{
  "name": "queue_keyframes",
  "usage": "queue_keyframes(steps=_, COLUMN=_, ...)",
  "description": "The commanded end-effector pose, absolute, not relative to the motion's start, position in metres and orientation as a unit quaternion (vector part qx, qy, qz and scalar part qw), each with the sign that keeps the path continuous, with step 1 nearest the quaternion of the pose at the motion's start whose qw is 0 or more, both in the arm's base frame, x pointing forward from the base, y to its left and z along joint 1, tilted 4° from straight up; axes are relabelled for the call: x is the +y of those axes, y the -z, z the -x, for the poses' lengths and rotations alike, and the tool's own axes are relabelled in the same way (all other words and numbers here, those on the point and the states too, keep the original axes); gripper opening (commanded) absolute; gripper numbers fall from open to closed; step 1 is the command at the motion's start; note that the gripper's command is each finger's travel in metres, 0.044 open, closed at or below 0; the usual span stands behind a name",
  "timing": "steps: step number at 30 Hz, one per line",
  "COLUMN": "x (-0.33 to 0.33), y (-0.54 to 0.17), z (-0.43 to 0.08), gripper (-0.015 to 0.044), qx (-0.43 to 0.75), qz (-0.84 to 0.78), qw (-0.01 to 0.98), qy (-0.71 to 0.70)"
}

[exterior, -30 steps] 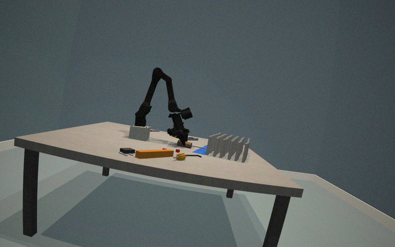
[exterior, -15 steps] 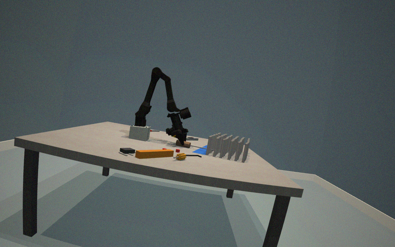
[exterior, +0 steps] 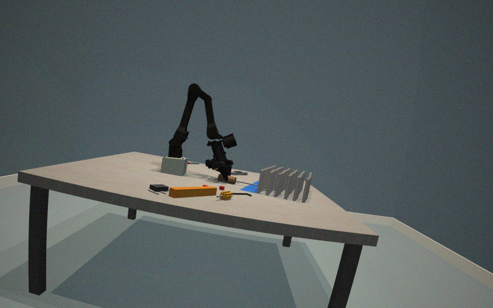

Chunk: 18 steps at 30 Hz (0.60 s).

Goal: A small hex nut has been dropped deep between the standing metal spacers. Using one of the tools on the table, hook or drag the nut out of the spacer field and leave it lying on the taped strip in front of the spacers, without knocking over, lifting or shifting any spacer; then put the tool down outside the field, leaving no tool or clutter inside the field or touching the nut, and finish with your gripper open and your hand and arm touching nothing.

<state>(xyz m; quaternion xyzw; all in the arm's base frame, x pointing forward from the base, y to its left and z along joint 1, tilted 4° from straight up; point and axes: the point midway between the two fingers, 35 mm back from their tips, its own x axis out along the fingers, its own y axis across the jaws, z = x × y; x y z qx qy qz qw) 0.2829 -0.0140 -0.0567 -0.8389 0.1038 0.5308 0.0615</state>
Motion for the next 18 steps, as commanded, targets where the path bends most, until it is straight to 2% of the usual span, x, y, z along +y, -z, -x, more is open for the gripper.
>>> queue_keyframes(steps=1, x=-0.014, y=0.056, z=-0.278, gripper=0.0, qx=0.106, qz=0.839, qw=0.062, qy=-0.53)
queue_keyframes(steps=18, x=-0.011, y=0.055, z=-0.268, gripper=0.0, qx=0.106, qz=0.839, qw=0.062, qy=-0.531)
